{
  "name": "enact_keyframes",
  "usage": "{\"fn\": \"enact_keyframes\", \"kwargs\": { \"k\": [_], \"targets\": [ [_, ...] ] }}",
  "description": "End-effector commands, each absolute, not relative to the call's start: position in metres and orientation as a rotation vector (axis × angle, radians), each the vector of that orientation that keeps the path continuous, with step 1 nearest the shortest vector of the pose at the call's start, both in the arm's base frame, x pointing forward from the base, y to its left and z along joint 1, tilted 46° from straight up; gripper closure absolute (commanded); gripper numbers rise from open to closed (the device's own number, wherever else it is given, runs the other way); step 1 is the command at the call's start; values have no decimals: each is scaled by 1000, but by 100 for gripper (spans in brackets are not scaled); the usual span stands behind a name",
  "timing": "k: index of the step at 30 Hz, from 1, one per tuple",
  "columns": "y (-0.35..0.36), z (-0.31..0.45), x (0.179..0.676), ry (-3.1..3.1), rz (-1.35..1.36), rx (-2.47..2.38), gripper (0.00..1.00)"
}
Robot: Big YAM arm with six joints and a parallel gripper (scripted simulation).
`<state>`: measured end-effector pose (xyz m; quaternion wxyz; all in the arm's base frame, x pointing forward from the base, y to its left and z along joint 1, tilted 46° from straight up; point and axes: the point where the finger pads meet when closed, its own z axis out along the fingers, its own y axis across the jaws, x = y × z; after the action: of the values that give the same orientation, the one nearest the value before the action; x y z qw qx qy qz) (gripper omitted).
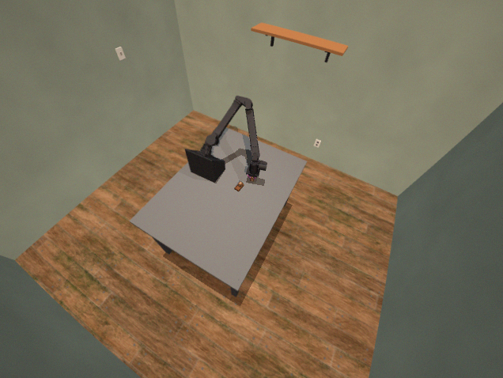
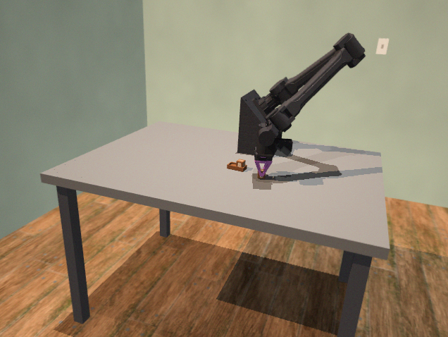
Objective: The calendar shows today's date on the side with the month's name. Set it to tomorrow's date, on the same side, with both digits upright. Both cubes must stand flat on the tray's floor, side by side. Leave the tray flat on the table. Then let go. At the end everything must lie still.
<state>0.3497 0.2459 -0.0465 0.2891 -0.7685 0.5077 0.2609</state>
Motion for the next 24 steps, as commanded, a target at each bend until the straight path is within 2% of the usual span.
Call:
{"fn": "enact_keyframes", "kwargs": {
  "k": [1,24],
  "targets": [
    [241,-41,356,1364,677,-2028,74],
    [239,-40,357,1368,670,-2020,74]
  ]
}}
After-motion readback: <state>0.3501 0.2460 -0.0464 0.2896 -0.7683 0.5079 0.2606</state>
